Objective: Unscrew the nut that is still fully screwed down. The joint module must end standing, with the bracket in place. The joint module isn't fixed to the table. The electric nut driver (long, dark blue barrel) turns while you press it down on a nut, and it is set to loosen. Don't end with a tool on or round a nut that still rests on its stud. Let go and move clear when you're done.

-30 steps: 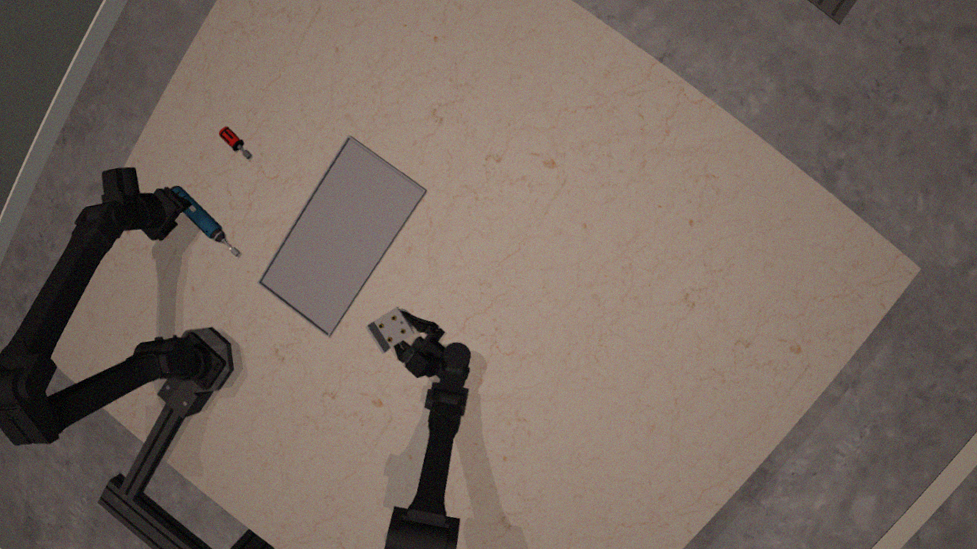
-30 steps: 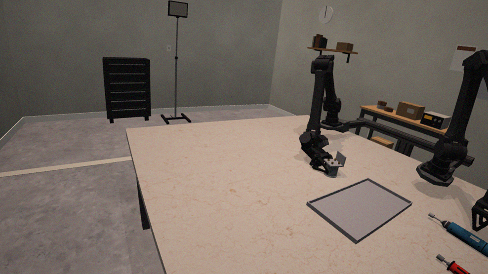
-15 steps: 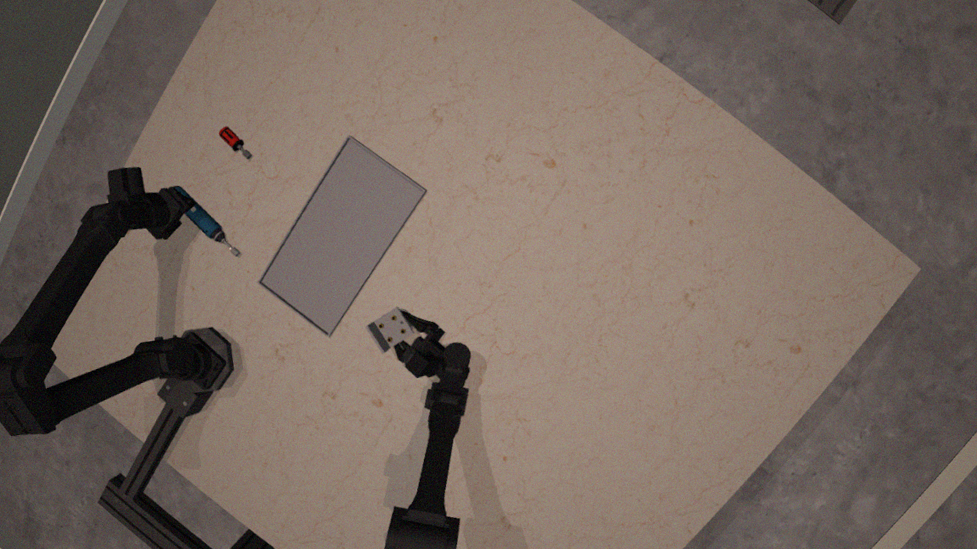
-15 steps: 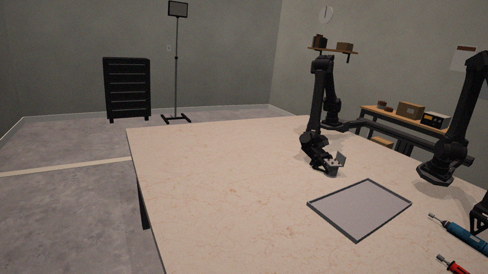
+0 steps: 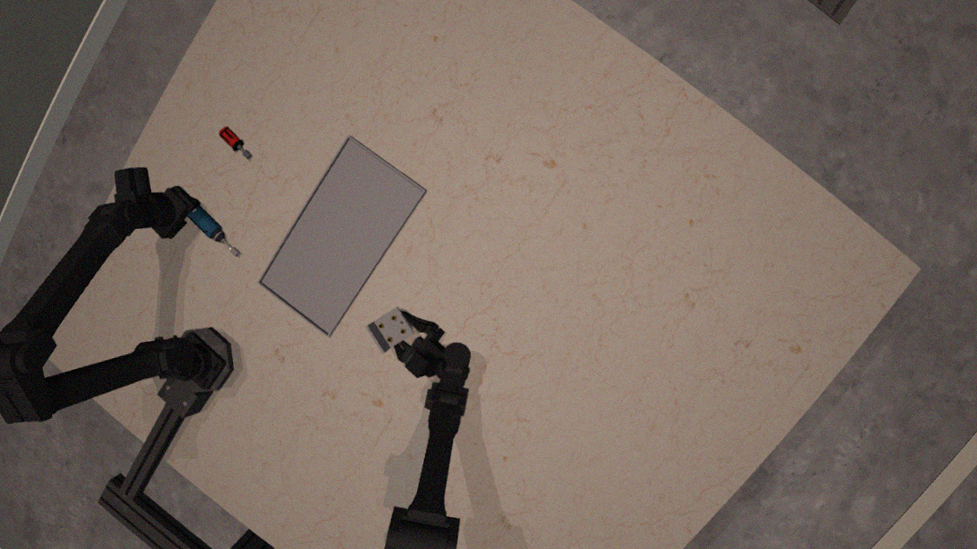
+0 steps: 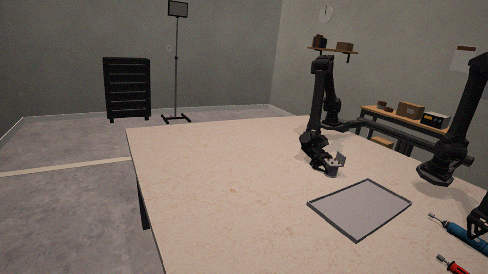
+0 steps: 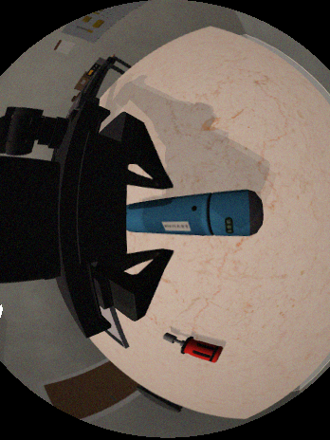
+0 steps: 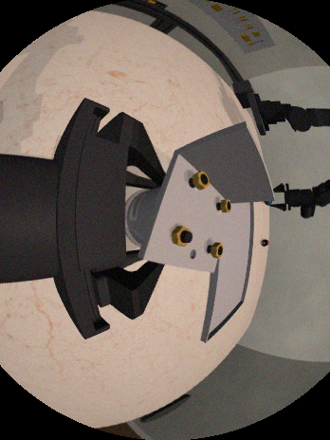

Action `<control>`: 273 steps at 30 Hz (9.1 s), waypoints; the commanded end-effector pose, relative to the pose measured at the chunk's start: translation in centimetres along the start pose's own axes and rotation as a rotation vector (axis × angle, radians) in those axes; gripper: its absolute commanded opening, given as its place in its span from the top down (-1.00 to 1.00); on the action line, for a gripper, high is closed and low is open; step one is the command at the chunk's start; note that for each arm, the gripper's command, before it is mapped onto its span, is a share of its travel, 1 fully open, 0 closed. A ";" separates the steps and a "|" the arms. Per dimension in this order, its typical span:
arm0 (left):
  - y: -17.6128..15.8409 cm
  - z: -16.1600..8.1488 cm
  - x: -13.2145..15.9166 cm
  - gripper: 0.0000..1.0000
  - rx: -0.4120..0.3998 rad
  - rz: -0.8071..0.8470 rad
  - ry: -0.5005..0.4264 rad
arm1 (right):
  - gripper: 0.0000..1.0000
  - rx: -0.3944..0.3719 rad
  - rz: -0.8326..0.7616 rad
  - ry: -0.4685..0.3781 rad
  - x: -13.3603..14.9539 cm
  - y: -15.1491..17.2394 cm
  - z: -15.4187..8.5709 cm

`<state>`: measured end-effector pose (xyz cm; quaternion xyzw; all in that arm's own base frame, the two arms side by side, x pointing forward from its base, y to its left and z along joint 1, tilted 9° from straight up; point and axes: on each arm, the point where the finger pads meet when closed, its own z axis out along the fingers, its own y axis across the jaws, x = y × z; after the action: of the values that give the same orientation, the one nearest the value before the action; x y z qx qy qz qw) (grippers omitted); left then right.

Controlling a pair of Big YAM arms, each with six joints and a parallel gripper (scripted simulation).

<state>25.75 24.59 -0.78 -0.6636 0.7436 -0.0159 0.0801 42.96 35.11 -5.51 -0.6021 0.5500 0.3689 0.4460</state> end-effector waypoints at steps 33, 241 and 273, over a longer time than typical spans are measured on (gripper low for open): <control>0.0 2.8 0.5 -0.30 -0.009 0.018 0.011 | -0.17 0.009 -0.022 -0.012 -0.8 -0.7 0.2; -0.3 2.4 -1.5 -0.30 -0.006 -0.050 -0.005 | -0.17 0.009 -0.022 -0.012 -0.8 -0.7 0.2; -0.1 2.4 -1.2 -0.30 -0.013 -0.050 0.003 | -0.17 0.009 -0.022 -0.012 -0.8 -0.7 0.2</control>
<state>25.85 24.89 -3.10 -0.6723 0.7362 -0.0152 0.0755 42.96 35.11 -5.51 -0.6021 0.5500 0.3689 0.4460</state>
